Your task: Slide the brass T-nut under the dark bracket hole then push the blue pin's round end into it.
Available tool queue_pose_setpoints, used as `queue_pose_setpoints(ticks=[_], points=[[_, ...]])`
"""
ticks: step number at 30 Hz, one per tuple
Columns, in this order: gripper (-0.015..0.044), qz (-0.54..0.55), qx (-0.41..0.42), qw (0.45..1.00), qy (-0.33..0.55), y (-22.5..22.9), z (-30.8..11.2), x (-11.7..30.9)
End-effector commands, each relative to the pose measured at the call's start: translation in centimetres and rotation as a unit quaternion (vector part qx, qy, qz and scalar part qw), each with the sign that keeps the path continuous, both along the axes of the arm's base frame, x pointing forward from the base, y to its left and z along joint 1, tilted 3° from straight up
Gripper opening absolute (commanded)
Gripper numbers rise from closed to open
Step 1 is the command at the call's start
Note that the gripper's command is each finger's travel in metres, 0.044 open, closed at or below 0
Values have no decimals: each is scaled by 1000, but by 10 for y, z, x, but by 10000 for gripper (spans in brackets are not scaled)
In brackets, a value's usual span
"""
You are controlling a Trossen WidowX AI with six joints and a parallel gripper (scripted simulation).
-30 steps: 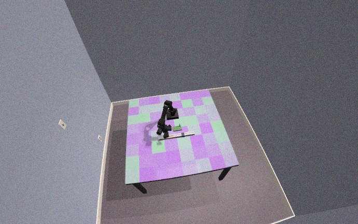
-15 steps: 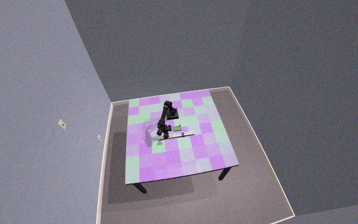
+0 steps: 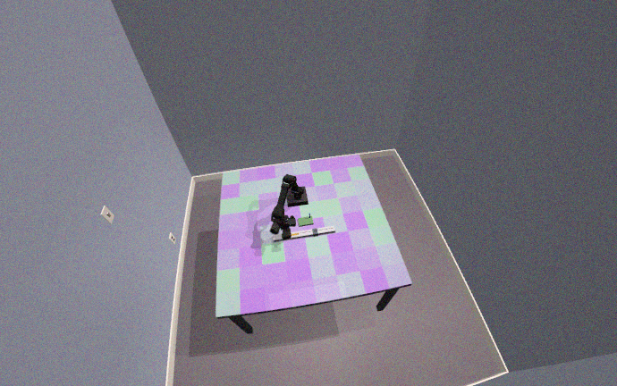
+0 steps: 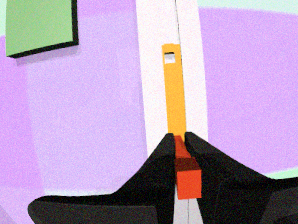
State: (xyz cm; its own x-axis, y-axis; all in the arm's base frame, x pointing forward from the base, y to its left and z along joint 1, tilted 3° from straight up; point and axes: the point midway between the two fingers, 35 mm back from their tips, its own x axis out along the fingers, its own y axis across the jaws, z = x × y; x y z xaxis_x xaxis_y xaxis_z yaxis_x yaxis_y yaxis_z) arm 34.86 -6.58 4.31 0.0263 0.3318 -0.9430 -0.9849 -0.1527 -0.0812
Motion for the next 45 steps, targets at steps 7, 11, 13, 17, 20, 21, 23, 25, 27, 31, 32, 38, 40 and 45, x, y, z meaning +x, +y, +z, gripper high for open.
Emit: queue_pose_setpoints(ticks=[7,11,13,17,20,21,23,25,27,31,32,38,40,45], points=[[-150,-2,-1,1000,12,0,-1,1],[-150,-2,-1,1000,14,0,-1,2],[-150,-1,-1,1000,13,2,-1,1],[-150,0,0,1000,10,10,0,0],[-150,0,0,1000,8,15,1,-1],[-150,0,1,1000,8,17,1,-1],[-150,0,1,1000,8,19,1,-1],[-150,0,1,1000,8,23,1,-2],[-150,0,1,1000,8,26,1,-2],[-150,0,1,1000,8,32,1,-3],[-150,0,2,1000,8,33,1,-3],[-150,0,2,1000,8,42,1,-5],[-150,0,2,1000,8,46,1,-5],[-150,0,3,1000,8,53,2,-6]])
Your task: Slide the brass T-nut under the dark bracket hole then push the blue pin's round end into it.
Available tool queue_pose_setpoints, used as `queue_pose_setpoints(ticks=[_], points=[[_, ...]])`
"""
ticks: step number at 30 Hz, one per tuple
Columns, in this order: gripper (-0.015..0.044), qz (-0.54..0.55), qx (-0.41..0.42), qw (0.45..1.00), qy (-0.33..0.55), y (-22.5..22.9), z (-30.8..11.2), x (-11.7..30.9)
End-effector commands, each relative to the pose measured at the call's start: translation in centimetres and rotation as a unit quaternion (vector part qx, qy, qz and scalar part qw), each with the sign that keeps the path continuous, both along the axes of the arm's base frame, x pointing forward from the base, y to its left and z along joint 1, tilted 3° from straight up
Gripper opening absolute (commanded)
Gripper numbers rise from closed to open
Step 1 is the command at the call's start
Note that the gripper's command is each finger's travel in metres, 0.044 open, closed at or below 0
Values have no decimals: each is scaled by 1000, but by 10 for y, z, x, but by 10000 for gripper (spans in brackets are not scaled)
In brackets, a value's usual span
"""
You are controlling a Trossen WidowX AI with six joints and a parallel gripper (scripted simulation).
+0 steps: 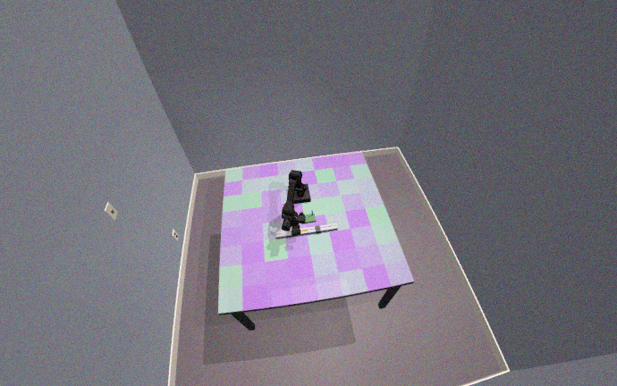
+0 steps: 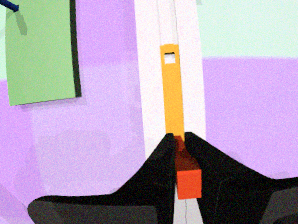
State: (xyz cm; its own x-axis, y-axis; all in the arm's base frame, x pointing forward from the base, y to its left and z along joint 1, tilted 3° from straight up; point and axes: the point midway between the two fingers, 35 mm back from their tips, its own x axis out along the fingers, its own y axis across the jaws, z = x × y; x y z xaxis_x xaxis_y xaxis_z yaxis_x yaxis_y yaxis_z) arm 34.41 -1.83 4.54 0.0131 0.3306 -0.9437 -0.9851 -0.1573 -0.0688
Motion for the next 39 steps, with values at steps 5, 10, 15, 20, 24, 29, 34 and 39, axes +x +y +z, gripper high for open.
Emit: queue_pose_setpoints(ticks=[5,10,15,20,24,29,34,39], points=[[-150,-2,4,1000,2,13,0,-3],[-150,-2,4,1000,2,21,0,-4],[-150,-2,4,1000,2,29,0,-5],[-150,-2,5,1000,2,36,1,-6],[-150,-2,5,1000,2,43,1,-7],[-150,-2,6,1000,2,50,1,-9],[-150,-2,6,1000,2,58,2,-10],[-150,-2,6,1000,2,66,2,-11]])
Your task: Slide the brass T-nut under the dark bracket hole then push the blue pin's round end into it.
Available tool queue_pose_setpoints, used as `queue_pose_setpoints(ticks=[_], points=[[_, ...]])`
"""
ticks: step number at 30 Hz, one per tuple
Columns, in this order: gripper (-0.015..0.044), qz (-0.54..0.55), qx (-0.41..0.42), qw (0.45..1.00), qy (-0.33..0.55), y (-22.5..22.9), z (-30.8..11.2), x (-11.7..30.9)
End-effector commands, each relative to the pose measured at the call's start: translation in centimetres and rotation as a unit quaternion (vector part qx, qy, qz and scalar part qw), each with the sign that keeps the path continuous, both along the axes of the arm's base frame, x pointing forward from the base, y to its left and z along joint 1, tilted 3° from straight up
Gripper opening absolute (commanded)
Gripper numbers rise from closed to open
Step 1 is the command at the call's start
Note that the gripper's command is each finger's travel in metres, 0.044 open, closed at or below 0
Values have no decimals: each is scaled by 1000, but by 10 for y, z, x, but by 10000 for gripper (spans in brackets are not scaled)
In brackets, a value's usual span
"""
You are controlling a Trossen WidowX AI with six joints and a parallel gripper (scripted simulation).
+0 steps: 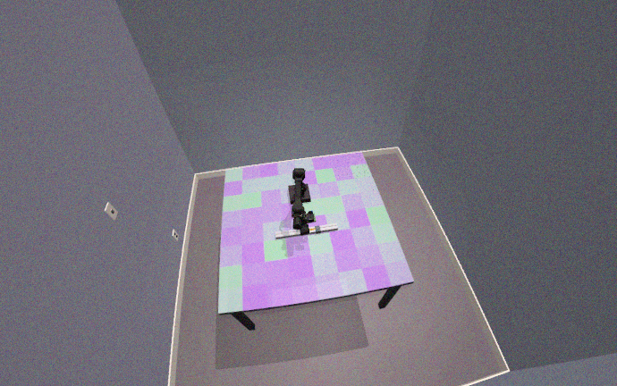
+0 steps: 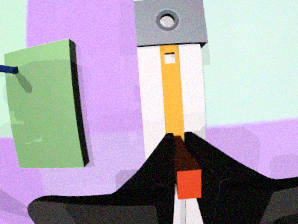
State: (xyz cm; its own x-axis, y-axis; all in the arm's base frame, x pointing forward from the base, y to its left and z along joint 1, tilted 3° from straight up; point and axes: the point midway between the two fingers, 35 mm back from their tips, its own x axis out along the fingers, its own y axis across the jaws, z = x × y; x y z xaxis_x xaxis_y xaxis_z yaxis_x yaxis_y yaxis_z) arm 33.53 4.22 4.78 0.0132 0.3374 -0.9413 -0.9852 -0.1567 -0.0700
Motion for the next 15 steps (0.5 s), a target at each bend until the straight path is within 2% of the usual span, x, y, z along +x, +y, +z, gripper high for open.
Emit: queue_pose_setpoints(ticks=[1,15], points=[[-150,-2,3,1000,2,7,0,-2],[-150,-2,4,1000,3,20,0,-4]])
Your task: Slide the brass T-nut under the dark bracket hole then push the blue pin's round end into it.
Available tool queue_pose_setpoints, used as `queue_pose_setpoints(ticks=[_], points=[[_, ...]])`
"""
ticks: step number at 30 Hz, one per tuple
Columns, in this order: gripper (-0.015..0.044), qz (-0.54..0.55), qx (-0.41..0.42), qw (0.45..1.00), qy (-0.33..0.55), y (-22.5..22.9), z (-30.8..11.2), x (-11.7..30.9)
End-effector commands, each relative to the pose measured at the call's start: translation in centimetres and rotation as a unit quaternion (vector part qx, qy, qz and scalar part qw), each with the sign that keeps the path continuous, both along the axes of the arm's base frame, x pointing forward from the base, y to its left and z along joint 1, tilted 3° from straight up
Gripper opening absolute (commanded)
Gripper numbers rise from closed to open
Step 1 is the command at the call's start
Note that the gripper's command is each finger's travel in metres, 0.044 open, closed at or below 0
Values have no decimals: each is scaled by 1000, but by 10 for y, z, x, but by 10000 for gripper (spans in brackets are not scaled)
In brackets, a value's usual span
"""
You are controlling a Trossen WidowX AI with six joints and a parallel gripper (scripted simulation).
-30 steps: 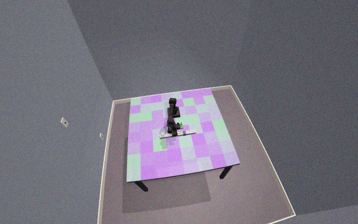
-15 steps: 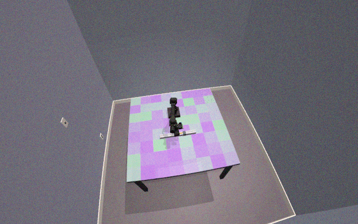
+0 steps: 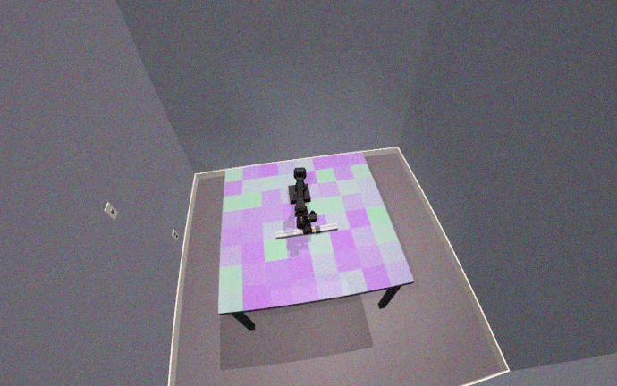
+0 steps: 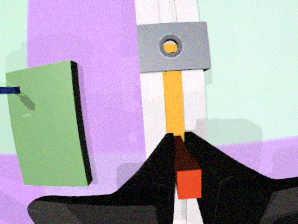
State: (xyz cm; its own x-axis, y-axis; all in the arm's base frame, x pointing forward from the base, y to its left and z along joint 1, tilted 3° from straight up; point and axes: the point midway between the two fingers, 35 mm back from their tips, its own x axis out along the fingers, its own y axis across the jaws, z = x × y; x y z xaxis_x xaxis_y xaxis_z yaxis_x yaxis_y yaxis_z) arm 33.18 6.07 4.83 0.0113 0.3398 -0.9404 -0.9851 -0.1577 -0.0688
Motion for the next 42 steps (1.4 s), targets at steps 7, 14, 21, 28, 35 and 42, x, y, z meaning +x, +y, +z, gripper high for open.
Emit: queue_pose_setpoints(ticks=[7,14,21,28,35,42], points=[[-150,-2,3,1000,2,5,0,-1],[-150,-2,3,1000,2,7,0,-2],[-150,-2,3,1000,2,7,0,-2],[-150,-2,3,1000,2,7,0,-2],[-150,-2,3,1000,2,7,0,-2],[-150,0,0,1000,1,6,0,-1]])
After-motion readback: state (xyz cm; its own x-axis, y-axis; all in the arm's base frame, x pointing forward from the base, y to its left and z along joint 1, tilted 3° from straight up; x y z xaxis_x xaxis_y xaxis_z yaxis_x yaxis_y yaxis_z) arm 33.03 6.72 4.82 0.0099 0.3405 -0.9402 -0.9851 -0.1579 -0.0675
